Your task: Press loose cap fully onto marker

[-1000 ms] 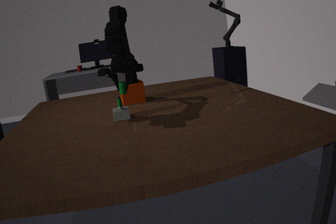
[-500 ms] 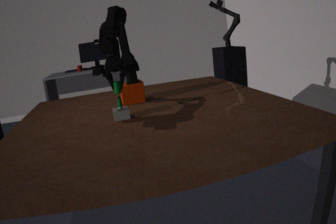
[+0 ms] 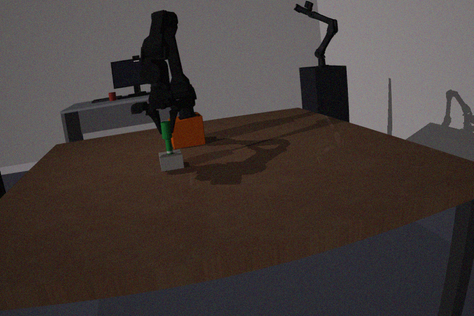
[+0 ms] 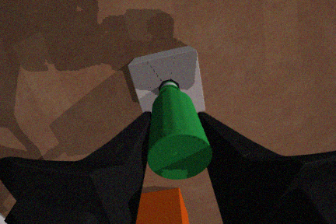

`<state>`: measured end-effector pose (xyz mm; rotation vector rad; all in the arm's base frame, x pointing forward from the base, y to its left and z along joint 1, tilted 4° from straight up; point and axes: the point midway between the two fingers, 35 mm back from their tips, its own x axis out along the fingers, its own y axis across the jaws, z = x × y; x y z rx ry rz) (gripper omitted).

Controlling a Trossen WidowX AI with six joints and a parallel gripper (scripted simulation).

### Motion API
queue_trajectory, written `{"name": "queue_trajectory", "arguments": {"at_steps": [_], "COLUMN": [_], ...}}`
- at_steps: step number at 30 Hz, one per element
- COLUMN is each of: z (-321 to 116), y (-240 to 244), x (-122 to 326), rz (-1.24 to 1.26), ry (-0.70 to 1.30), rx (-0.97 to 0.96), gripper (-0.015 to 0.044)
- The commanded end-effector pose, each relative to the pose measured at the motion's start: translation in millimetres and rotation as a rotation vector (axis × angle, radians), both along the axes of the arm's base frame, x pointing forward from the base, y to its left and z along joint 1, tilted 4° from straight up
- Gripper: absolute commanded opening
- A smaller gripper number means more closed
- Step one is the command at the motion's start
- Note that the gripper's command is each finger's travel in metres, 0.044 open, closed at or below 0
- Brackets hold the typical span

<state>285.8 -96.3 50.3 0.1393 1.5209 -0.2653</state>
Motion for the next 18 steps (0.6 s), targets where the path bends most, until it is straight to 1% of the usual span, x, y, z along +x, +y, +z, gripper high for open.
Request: {"name": "queue_trajectory", "arguments": {"at_steps": [1, 18], "z": [-9, -36], "y": [0, -1], "x": [-2, -3], "rz": [0.006, 0.006], "ry": [0.01, 0.011], "rx": [0.002, 0.002], "gripper": [0.0, 0.0]}}
